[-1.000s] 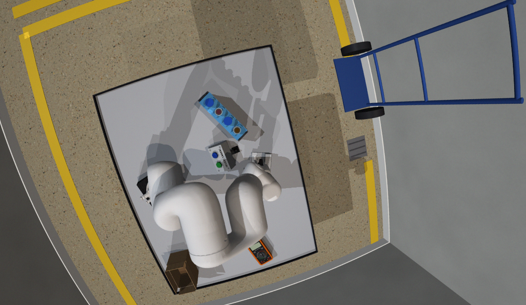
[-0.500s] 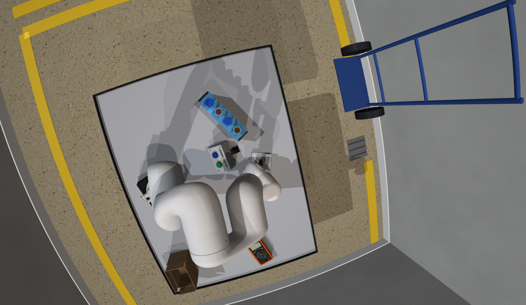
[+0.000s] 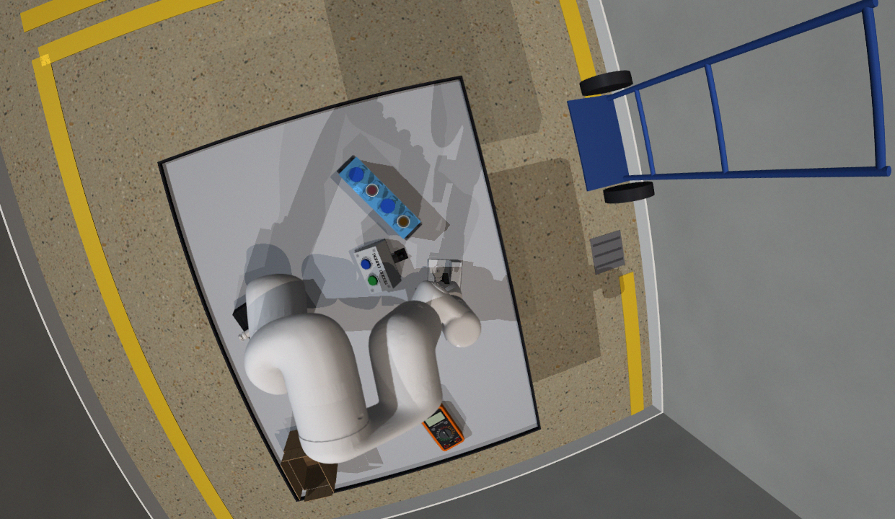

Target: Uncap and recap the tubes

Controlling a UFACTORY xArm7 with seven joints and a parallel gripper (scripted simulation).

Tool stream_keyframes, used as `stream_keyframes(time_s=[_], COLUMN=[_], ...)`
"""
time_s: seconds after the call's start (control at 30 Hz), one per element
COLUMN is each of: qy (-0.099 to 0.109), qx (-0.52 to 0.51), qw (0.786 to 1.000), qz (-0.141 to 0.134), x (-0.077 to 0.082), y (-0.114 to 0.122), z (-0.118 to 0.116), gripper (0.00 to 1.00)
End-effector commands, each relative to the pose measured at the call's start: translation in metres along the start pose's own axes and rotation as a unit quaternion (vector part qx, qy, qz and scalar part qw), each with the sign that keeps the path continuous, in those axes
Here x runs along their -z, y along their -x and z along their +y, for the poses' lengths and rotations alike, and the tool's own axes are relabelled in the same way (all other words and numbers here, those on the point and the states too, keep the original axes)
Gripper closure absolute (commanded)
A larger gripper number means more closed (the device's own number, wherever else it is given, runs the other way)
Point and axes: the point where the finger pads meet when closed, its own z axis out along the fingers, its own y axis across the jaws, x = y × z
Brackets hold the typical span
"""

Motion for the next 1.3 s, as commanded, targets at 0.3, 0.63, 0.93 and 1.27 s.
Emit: stream_keyframes(time_s=[0.3, 0.63, 0.93, 1.27], qy=[-0.001, -0.001, -0.001, -0.001], qx=[0.0, 0.0, 0.0, -0.121], qw=[1.0, 1.0, 1.0, 0.993], qz=[0.0, 0.0, 0.0, 0.0], x=[0.073, 0.113, 0.118, 0.118], y=[0.001, 0.001, 0.001, -0.032], z=[0.001, 0.001, 0.001, 0.047], gripper=[1.0, 1.0, 1.0, 1.0])
